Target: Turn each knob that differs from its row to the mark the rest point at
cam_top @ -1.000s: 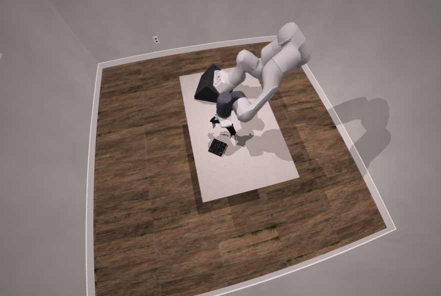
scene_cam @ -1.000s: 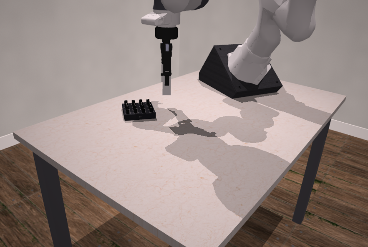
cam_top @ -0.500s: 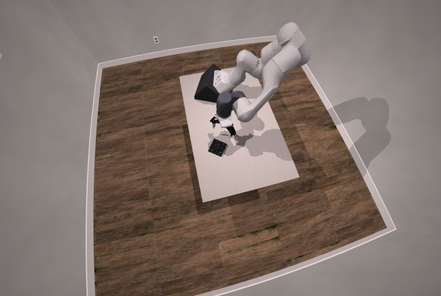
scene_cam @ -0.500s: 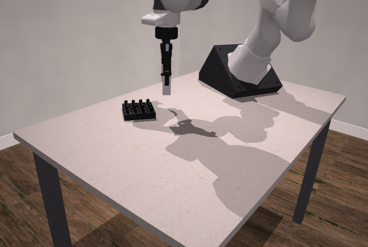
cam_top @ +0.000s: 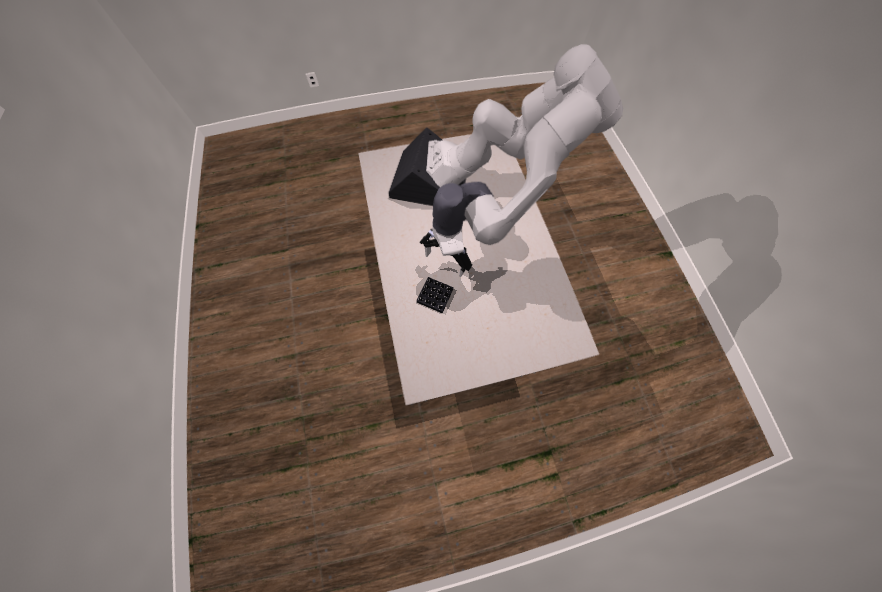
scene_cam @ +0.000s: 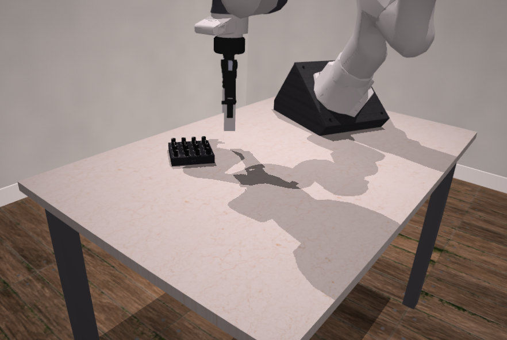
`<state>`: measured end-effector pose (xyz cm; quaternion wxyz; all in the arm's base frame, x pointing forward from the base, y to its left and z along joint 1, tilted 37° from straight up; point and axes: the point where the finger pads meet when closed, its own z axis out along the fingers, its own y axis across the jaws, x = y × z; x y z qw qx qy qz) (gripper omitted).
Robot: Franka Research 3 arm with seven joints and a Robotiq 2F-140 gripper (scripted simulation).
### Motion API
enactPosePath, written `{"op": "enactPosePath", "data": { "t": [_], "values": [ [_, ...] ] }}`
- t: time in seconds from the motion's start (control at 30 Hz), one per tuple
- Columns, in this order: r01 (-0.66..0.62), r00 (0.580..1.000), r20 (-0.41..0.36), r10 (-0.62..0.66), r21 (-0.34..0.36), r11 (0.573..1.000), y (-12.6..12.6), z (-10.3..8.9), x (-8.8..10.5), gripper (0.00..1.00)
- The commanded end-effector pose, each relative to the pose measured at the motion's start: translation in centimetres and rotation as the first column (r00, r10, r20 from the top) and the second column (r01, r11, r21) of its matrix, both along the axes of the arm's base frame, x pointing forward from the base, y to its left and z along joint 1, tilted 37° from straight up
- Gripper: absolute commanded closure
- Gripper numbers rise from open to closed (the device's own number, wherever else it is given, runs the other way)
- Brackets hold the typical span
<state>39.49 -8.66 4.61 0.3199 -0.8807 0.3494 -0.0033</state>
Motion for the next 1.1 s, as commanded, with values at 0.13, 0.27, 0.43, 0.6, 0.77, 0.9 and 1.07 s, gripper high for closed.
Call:
{"op": "enactPosePath", "data": {
  "t": [0.13,0.27,0.43,0.6,0.77,0.9,1.07],
  "values": [
    [-0.003,1.0,-0.001,0.003,-0.004,1.0,0.0,0.0,0.0,0.0],
    [0.04,0.999,-0.031,-0.04,0.008,0.999,0.0,0.0,0.1,0.0],
    [0.16,0.981,-0.116,-0.155,0.033,0.987,-0.1,0.2,0.4,0.0],
    [0.216,0.966,-0.157,-0.207,0.042,0.975,-0.1,0.3,0.6,0.0],
    [0.272,0.946,-0.198,-0.258,0.048,0.961,-0.2,0.4,0.8,0.0],
    [0.313,0.928,-0.228,-0.294,0.051,0.949,-0.2,0.4,0.9,0.0],
    [0.367,0.901,-0.268,-0.341,0.052,0.929,-0.2,0.5,1.0,0.0]
  ]
}}
